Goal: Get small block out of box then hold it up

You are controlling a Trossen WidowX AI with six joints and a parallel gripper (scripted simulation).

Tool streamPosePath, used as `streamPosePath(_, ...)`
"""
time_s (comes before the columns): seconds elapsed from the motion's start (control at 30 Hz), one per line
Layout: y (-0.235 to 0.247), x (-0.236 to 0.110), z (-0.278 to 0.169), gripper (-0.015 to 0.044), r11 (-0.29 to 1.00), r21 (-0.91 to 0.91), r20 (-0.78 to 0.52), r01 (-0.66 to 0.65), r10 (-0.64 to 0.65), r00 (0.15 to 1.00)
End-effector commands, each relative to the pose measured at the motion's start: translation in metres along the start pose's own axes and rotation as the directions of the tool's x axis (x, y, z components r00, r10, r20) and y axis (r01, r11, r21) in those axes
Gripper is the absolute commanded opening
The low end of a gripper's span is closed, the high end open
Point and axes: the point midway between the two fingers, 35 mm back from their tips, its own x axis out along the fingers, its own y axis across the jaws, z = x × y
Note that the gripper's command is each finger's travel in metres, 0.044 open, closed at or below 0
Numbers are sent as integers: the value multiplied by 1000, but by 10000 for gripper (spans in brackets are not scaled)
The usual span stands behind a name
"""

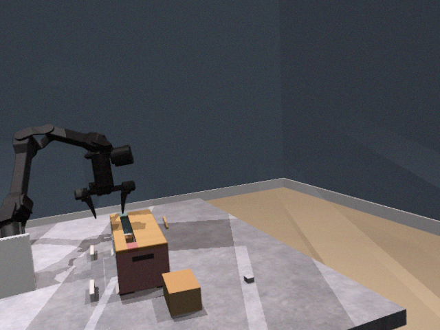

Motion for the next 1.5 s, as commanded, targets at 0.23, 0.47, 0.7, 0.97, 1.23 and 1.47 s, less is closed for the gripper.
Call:
streamPosePath(0.23,7,15,6,400,999,21,13,-49,49,999)
streamPosePath(0.47,5,26,10,400,999,21,12,-48,48,999)
streamPosePath(0.7,4,36,15,400,999,21,12,-48,48,999)
streamPosePath(0.97,3,48,21,400,999,21,12,-48,48,999)
streamPosePath(1.23,2,60,26,400,999,21,13,-48,48,999)
streamPosePath(1.47,3,71,31,400,999,21,15,-48,48,999)
